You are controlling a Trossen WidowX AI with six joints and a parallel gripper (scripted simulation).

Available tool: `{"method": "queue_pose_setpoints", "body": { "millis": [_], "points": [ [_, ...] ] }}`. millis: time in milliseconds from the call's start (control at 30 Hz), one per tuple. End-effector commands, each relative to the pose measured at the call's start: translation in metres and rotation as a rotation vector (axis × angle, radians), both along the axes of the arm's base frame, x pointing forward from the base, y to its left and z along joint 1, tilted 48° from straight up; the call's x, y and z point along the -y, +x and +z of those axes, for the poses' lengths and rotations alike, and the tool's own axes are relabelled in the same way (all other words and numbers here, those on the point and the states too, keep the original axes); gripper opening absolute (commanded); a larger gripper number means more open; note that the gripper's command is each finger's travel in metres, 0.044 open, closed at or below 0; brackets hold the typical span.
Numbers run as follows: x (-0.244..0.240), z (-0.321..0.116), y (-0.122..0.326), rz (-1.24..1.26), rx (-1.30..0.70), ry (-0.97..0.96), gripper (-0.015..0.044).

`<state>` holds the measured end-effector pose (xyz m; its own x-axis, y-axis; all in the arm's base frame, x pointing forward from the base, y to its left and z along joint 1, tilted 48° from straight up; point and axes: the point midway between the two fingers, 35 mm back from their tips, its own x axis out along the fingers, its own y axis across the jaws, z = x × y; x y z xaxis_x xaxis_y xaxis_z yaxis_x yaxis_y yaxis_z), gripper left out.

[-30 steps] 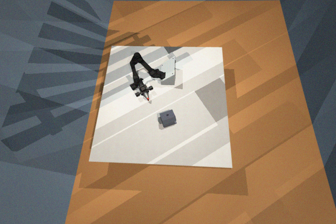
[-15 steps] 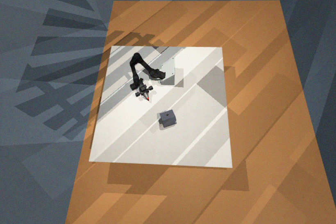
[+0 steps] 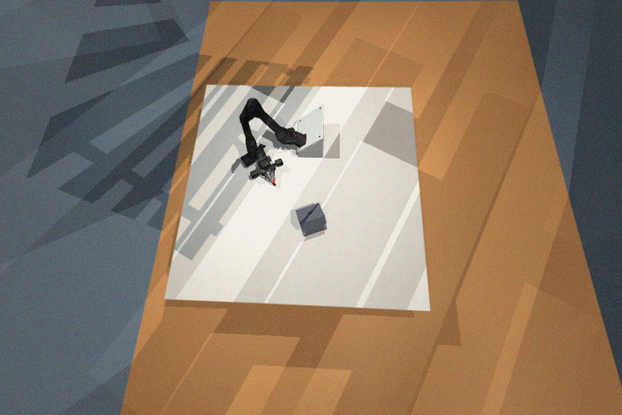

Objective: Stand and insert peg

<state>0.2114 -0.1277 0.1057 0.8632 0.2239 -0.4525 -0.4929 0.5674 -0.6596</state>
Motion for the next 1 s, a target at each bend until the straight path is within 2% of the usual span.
{"method": "queue_pose_setpoints", "body": {
  "millis": [0, 967],
  "points": [
    [0.0021, -0.0011, -0.0012, 0.0, -0.001, 0.0, 0.005],
    [0.0047, -0.0003, -0.0072, 0.022, 0.031, 0.004, 0.005]
  ]
}}
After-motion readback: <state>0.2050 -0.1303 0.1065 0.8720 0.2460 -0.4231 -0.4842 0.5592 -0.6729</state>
